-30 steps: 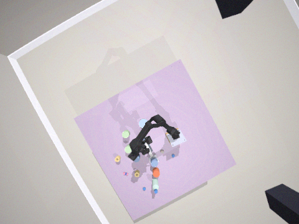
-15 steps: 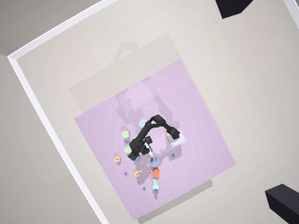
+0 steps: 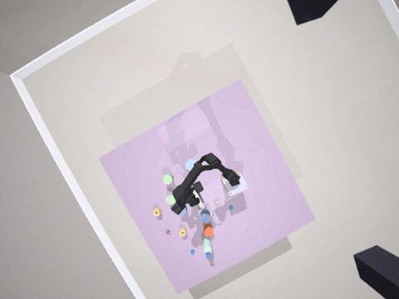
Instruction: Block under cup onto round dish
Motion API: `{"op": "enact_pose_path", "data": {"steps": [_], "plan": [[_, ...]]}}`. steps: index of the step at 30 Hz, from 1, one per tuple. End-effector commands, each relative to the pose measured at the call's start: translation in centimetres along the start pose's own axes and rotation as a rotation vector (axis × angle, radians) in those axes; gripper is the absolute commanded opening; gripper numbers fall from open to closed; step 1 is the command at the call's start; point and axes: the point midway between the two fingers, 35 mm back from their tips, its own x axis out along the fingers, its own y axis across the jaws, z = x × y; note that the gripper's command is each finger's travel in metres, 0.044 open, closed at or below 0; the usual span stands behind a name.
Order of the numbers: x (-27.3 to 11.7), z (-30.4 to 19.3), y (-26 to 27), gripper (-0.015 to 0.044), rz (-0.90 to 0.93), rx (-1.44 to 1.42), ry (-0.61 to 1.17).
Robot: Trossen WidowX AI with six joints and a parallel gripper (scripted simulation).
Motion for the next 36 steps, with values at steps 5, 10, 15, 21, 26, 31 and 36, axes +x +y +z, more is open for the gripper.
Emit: {"op": "enact_pose_path", "data": {"steps": [5,10,15,21,26,31,36], "plan": [[0.0,0.0,0.0,0.0,-0.003,-0.001,0.0],[0.0,0.0,0.0,0.0,-0.003,-0.001,0.0],[0.0,0.0,0.0,0.0,-0.003,-0.001,0.0],[0.0,0.0,0.0,0.0,-0.003,-0.001,0.0],[0.0,-0.1,0.0,0.0,-0.002,-0.002,-0.002],[1.4,-2.7,1.0,0.0,0.005,-0.001,-0.034],[2.9,-5.6,2.4,0.0,0.007,0.0,-0.062]]}}
